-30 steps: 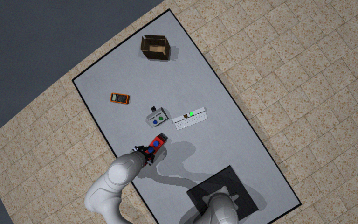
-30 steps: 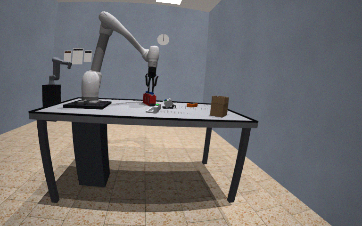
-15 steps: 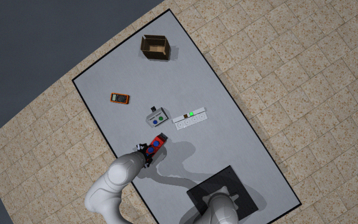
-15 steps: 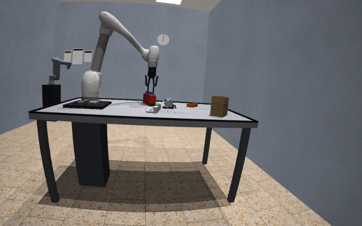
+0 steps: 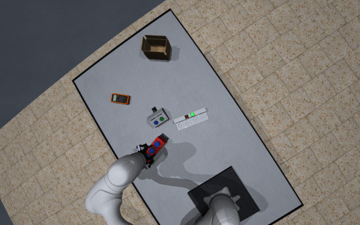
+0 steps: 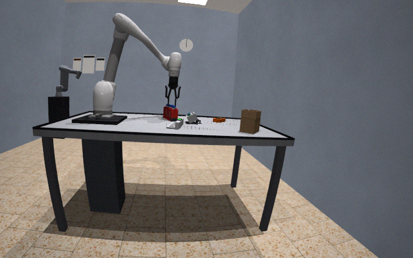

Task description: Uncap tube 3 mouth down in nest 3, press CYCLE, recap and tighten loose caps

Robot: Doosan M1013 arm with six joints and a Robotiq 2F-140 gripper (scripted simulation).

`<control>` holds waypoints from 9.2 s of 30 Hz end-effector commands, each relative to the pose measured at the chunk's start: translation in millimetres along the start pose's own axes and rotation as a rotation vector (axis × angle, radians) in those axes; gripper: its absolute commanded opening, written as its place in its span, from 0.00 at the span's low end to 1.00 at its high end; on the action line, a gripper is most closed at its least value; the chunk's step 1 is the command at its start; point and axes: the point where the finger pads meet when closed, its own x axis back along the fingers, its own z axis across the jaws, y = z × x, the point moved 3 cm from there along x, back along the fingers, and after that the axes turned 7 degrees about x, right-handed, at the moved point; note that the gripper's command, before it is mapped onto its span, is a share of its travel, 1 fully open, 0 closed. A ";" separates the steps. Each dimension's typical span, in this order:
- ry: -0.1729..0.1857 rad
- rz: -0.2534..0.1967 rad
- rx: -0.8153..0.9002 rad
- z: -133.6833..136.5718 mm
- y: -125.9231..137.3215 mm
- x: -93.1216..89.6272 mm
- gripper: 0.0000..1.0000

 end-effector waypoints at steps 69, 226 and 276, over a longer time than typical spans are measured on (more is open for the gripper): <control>0.005 -0.001 -0.062 1.4 -1.1 -1.9 0.30; 0.005 -0.001 0.085 1.6 -1.4 -2.9 0.30; 0.003 0.001 0.984 1.1 -0.9 -2.0 0.30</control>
